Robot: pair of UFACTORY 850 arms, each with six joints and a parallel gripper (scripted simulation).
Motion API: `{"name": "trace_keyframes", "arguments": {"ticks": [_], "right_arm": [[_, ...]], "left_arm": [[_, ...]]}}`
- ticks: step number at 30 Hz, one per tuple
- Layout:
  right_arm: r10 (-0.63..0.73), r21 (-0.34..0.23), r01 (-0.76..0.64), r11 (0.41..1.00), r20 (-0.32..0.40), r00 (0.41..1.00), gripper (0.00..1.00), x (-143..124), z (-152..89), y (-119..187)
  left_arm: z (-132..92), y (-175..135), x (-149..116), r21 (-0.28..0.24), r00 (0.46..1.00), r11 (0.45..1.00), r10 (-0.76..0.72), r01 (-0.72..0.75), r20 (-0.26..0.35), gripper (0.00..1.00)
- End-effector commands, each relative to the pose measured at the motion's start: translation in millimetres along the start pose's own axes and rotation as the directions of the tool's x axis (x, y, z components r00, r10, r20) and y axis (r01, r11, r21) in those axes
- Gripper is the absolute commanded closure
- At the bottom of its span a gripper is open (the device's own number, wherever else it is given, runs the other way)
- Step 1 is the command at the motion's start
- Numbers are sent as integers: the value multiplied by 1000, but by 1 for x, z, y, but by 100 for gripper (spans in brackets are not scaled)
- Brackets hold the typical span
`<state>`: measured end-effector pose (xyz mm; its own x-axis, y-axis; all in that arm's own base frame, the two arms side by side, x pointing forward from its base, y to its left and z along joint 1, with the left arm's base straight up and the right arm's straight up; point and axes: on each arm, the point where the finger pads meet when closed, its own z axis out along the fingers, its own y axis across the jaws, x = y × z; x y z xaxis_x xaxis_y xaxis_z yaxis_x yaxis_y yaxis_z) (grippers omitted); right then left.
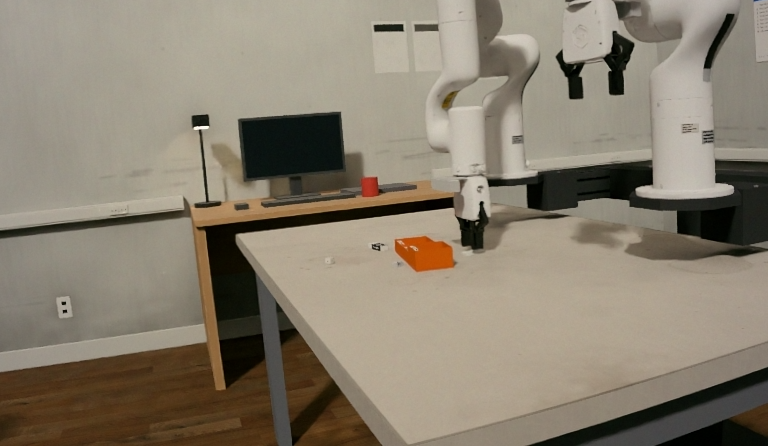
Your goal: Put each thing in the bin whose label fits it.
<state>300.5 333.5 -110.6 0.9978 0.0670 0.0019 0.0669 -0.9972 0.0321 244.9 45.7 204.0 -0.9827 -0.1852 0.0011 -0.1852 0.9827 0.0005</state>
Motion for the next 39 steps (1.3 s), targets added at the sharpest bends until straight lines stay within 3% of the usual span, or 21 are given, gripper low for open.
{"name": "trace_keyframes", "arguments": {"ticks": [1,20,21,39], "right_arm": [[0,33,0,999,1,1000,58,0,4,0],[0,33,0,999,1,1000,58,0,12,0],[0,33,0,999,1,1000,79,0,12,0],[0,33,0,999,1,1000,79,0,12,0]], "left_arm": [[0,0,-1,0,1000,1000,0,0,1,0],[0,0,-1,0,1000,1000,0,0,1,0],[0,0,-1,0,1000,1000,0,0,1,0],[0,0,-1,0,1000,1000,0,0,1,0]]}}
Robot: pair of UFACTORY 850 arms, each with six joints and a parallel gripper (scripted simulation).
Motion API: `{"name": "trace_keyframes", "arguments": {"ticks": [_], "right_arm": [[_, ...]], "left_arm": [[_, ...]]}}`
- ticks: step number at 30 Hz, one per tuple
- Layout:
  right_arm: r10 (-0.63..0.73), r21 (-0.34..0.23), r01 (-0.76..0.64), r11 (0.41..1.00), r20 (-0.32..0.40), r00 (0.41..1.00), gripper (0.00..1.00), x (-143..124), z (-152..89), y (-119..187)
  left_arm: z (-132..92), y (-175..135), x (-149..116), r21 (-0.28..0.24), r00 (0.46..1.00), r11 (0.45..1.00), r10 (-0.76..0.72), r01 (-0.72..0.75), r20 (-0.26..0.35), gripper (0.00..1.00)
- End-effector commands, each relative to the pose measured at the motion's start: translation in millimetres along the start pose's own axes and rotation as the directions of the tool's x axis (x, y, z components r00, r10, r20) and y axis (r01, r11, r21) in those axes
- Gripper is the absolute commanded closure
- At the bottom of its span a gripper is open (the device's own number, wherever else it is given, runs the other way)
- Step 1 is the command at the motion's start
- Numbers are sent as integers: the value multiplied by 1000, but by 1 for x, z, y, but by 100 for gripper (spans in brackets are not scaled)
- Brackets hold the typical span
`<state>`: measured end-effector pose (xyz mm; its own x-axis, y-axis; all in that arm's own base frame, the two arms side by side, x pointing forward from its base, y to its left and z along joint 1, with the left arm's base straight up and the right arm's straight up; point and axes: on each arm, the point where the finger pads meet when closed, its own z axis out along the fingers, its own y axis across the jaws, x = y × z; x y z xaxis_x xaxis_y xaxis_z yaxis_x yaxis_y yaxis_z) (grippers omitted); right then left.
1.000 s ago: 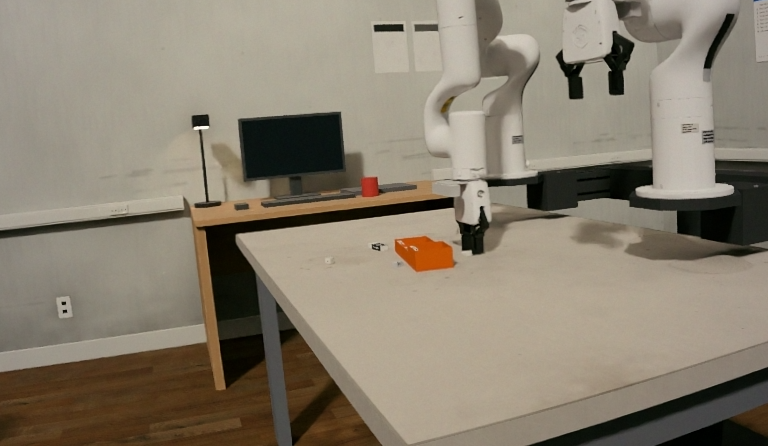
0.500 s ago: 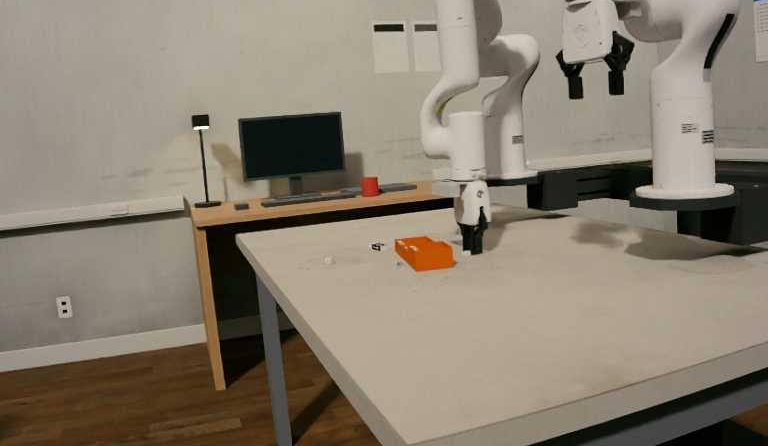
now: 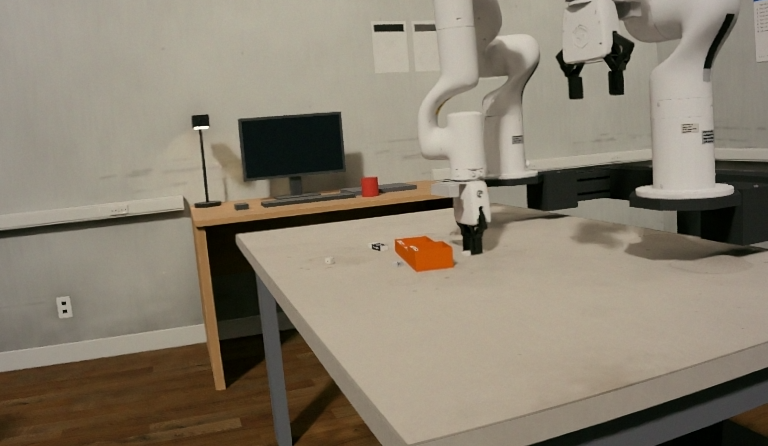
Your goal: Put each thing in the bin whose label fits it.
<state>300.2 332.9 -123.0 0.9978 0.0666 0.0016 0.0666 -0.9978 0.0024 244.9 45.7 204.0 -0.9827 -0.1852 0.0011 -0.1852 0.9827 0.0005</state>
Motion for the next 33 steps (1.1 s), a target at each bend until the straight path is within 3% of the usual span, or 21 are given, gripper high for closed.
{"name": "trace_keyframes", "arguments": {"ticks": [1,13,33], "right_arm": [[0,3,0,1000,0,1000,79,0,0,-1],[0,3,0,1000,0,1000,79,0,0,-1],[0,3,0,1000,1,1000,79,1,-60,0]], "left_arm": [[0,0,-1,0,1000,1000,0,0,1,0],[0,0,-1,0,1000,1000,0,0,1,0],[0,0,-1,0,1000,1000,0,0,1,0]]}}
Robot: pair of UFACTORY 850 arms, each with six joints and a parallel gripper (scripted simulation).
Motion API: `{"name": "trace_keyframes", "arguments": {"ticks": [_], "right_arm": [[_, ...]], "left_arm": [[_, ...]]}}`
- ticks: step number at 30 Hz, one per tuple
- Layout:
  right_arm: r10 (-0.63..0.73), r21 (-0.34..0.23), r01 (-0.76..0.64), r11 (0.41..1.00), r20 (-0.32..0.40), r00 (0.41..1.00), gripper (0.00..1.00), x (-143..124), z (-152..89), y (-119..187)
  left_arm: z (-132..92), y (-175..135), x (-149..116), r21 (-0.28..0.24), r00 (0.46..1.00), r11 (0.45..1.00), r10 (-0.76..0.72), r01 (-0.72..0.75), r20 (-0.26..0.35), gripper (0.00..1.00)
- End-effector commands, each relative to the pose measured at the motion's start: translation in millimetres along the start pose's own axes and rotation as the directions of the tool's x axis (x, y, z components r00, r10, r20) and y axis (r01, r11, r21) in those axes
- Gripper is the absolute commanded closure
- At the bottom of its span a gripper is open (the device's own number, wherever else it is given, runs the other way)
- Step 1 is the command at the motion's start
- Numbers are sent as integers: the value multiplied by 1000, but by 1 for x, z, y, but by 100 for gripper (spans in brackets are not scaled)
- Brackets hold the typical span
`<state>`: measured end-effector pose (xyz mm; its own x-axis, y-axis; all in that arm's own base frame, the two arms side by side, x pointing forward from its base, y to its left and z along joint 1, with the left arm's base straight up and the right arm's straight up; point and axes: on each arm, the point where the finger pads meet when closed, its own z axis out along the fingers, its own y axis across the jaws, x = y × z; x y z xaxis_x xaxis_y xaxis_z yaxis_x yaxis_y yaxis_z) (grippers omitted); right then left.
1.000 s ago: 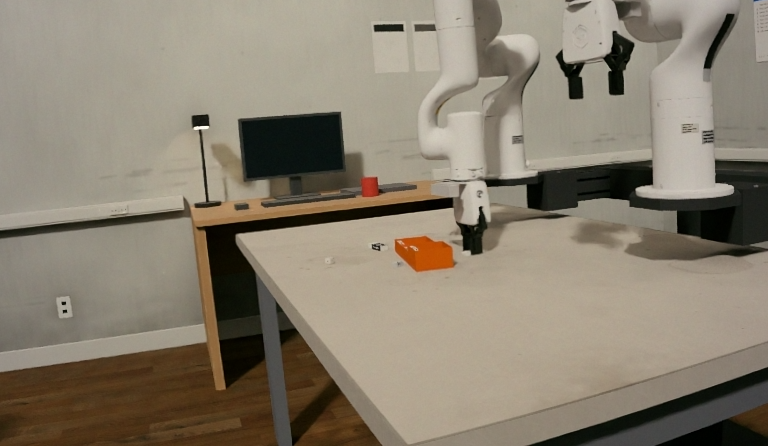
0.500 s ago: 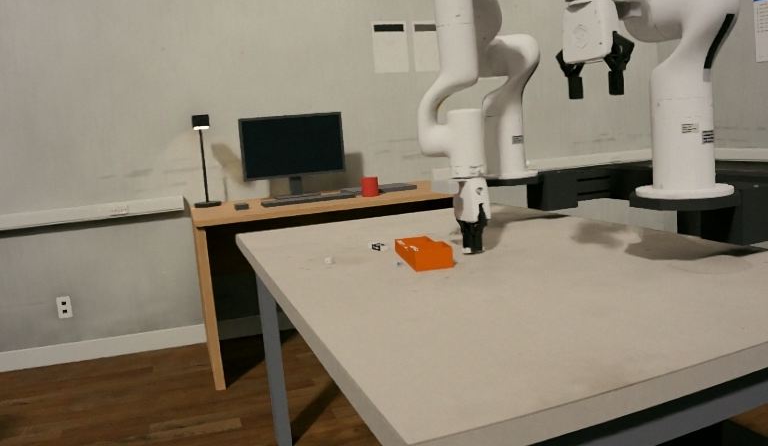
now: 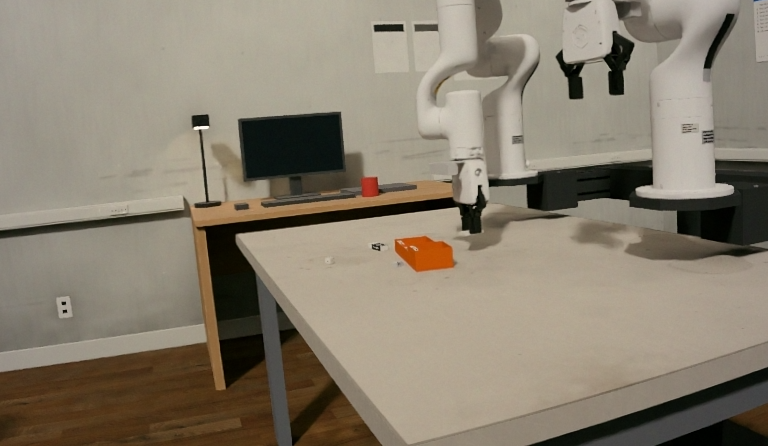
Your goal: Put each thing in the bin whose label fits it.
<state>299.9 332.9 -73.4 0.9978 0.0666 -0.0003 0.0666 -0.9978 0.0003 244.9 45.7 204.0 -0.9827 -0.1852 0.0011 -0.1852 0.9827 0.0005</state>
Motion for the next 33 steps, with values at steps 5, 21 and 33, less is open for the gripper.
{"name": "trace_keyframes", "arguments": {"ticks": [5,21,33], "right_arm": [[0,1,0,1000,-1,1000,79,1,-11,-1],[0,1,0,1000,-1,1000,79,6,-18,1],[218,2,-218,976,-1,976,79,63,-18,20]], "left_arm": [[0,0,-1,0,1000,1000,0,0,1,0],[0,0,-1,0,1000,1000,0,0,1,0],[0,0,-1,0,1000,1000,0,0,1,0]]}}
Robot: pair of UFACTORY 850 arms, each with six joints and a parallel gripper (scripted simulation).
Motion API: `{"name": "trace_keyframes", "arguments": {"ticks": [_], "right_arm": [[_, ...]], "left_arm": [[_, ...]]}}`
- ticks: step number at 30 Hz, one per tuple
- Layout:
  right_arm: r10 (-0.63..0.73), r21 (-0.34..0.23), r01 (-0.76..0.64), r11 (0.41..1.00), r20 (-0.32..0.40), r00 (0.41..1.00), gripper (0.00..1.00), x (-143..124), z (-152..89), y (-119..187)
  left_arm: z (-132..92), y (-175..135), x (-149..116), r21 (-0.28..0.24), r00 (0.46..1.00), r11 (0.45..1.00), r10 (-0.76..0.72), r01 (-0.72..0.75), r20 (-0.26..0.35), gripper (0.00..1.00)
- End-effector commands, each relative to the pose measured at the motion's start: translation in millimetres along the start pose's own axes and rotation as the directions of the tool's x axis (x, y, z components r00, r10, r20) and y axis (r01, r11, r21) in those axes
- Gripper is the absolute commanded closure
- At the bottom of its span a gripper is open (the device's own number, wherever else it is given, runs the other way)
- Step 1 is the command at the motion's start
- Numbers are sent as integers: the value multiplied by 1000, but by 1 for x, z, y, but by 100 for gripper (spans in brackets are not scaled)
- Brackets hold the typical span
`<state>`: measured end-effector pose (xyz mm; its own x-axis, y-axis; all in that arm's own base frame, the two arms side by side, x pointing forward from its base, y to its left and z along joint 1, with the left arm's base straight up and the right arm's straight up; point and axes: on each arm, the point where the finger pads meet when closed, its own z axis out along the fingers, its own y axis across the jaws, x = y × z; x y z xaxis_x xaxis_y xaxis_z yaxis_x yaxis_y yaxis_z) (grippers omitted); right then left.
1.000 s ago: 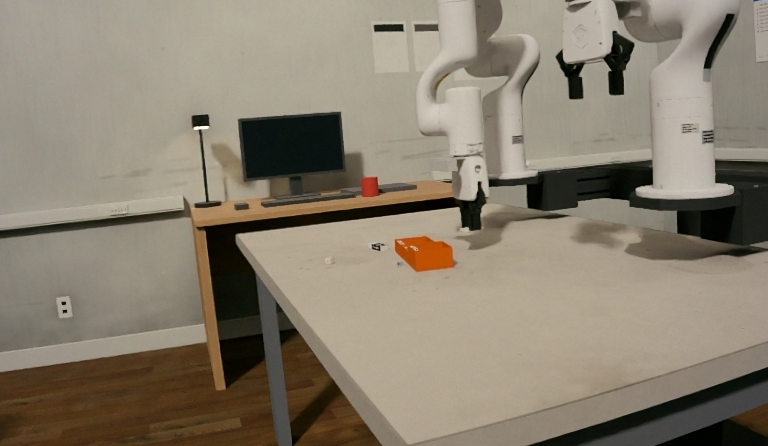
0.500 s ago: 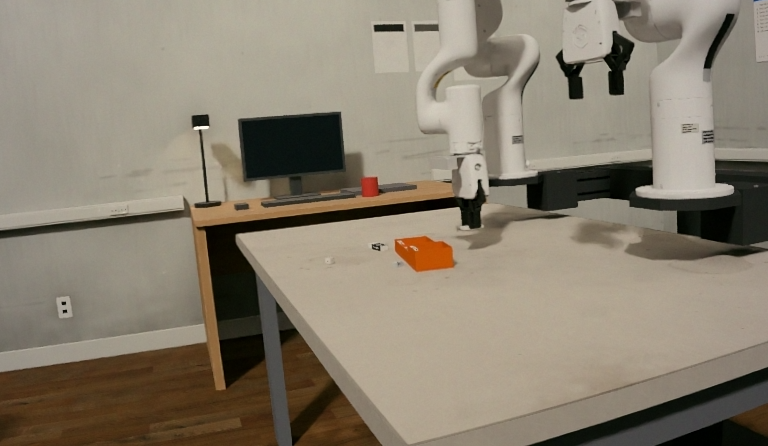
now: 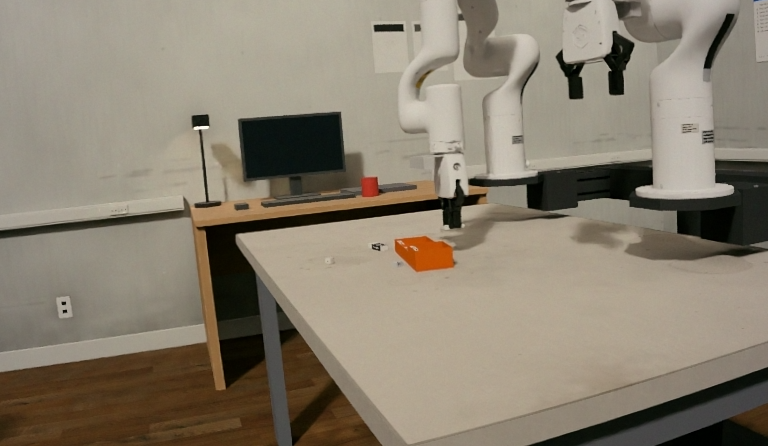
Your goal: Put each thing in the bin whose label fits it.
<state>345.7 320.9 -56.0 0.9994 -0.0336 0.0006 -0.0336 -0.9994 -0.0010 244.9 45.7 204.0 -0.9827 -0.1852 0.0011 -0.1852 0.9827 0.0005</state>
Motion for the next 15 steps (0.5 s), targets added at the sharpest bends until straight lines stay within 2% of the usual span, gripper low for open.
{"name": "trace_keyframes", "arguments": {"ticks": [1,9,15], "right_arm": [[142,1,-142,990,0,990,79,25,0,4],[142,0,-142,990,-1,990,79,72,0,15],[142,0,-142,990,-1,990,79,73,0,15]], "left_arm": [[0,0,-1,0,1000,1000,0,0,1,0],[0,0,-1,0,1000,1000,0,0,1,0],[0,0,-1,0,1000,1000,0,0,1,0]]}}
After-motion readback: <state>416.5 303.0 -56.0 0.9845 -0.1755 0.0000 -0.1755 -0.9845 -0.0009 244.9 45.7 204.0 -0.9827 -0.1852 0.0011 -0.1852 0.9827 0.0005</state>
